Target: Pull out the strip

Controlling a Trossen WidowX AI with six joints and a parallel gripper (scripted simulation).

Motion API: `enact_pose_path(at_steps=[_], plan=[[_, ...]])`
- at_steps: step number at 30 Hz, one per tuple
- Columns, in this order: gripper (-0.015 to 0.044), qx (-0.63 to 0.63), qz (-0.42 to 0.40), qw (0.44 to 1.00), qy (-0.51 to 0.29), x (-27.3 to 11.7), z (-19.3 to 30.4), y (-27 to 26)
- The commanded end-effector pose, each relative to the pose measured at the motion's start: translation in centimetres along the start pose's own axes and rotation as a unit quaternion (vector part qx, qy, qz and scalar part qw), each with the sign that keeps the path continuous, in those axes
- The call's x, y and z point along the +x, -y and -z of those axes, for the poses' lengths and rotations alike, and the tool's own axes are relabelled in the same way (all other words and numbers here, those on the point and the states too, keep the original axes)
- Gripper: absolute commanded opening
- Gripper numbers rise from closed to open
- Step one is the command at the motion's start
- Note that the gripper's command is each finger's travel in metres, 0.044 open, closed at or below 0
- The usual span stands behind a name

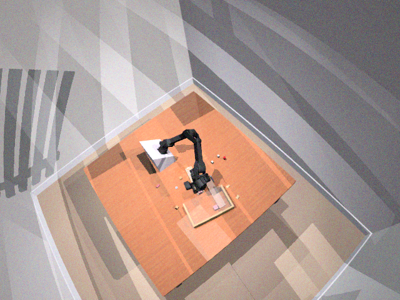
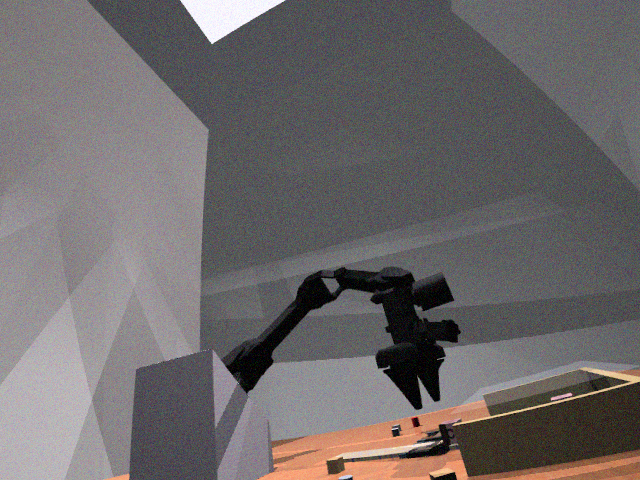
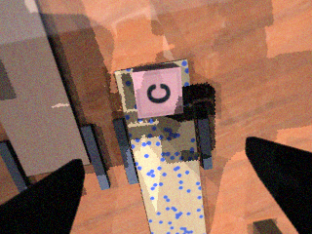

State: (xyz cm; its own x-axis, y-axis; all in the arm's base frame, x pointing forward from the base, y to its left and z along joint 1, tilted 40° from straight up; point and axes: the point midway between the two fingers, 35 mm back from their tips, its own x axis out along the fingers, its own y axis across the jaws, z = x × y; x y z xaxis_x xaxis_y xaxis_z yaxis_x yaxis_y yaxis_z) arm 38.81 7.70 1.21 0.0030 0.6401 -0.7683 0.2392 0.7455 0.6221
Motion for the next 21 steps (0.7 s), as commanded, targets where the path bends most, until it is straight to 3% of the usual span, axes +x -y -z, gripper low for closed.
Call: enact_pose_path(at_steps=[1,5,12,21], plan=[[0.0440,0.001,-0.001,1.000,-0.002,0.0,-1.5,0.1],[0.0440,0.001,-0.001,1.000,-0.002,0.0,-2.6,0.2],[0.0256,0.001,-0.001,1.000,-0.002,0.9,-2.7,0.2],[0.0250,0.001,-0.001,1.000,-0.002,2.4,-2.7,0.2]])
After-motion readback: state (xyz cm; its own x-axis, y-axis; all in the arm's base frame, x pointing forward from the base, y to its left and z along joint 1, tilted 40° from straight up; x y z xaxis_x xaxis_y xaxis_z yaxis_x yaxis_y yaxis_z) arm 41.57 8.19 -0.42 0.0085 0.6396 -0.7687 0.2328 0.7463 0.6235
